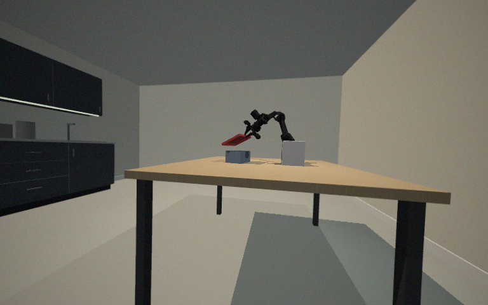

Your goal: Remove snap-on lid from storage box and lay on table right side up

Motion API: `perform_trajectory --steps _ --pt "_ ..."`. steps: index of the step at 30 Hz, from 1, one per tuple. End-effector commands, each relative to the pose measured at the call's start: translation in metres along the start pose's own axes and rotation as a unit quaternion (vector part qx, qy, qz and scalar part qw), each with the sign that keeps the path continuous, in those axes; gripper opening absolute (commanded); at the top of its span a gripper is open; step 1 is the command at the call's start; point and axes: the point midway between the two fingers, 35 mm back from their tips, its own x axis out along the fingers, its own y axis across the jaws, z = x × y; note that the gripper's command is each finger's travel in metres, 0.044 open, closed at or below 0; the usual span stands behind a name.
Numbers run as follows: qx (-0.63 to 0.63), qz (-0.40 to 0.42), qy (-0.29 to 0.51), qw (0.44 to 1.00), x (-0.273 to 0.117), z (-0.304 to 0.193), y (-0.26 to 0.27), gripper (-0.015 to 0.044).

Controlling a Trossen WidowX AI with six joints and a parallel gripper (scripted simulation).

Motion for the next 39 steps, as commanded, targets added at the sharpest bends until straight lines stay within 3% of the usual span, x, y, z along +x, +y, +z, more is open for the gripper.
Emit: perform_trajectory --steps 1,14,39 --pt "0.010 0.008 0.000 1.000 -0.007 0.000 0.012 0.0000" --pt "0.010 0.007 0.000 1.000 -0.011 0.002 0.014 0.0000" --pt "0.008 0.007 0.000 1.000 -0.011 0.053 0.006 0.0000"
